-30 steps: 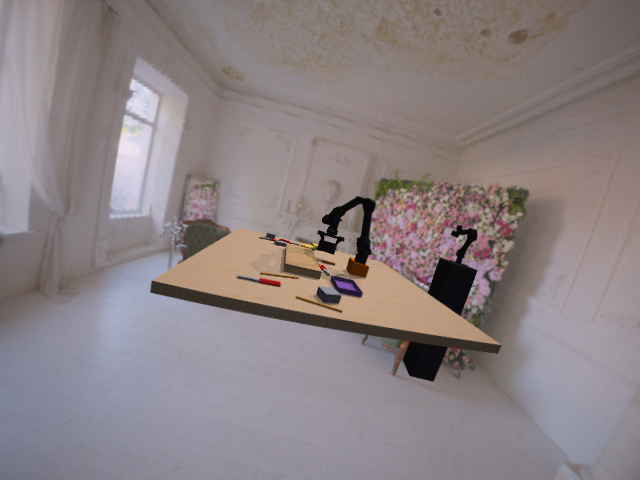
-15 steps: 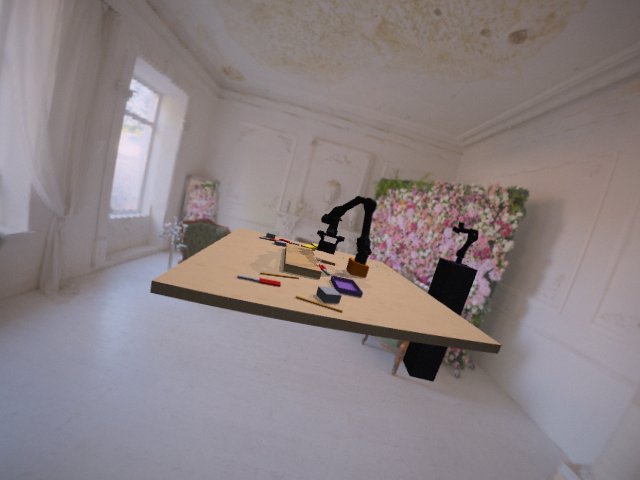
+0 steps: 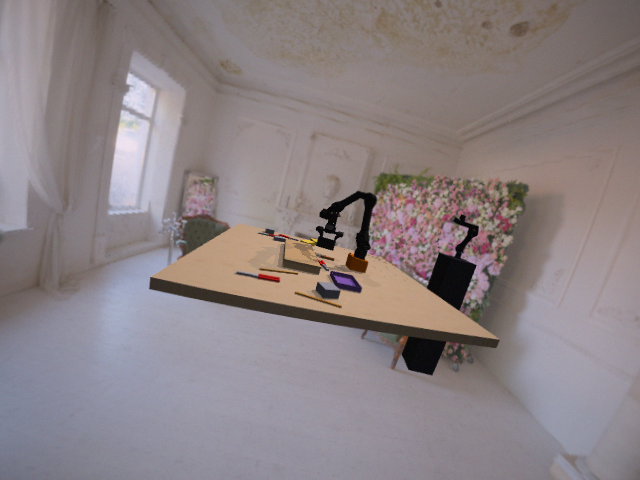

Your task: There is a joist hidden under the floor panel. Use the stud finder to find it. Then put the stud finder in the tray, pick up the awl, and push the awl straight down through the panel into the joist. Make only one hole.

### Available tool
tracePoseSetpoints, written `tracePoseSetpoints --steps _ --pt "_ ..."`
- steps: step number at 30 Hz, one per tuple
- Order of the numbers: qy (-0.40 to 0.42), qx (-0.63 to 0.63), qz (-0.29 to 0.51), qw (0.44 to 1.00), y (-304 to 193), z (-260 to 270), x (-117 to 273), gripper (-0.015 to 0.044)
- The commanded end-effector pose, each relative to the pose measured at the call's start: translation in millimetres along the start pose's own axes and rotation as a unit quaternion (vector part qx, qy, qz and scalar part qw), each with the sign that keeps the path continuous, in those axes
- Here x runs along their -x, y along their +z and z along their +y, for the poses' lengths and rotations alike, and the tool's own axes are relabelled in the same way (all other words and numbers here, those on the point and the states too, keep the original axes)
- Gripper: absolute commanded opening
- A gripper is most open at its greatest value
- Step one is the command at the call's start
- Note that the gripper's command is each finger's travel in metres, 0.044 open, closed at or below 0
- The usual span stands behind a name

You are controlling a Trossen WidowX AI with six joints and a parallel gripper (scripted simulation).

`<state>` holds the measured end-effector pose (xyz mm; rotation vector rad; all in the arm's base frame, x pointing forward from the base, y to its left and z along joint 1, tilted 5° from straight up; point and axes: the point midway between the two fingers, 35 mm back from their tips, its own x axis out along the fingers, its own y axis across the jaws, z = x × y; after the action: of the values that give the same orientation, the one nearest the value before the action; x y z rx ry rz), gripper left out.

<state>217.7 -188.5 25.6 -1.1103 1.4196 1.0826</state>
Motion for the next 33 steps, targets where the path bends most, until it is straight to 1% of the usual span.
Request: tracePoseSetpoints --steps 1,33 --pt "-0.001 -0.002 0.019 1.000 1.1 -0.3 0.3 0.0000" --pt "-0.001 -0.003 0.145 0.989 8.3 -0.5 -1.5 0.0000"
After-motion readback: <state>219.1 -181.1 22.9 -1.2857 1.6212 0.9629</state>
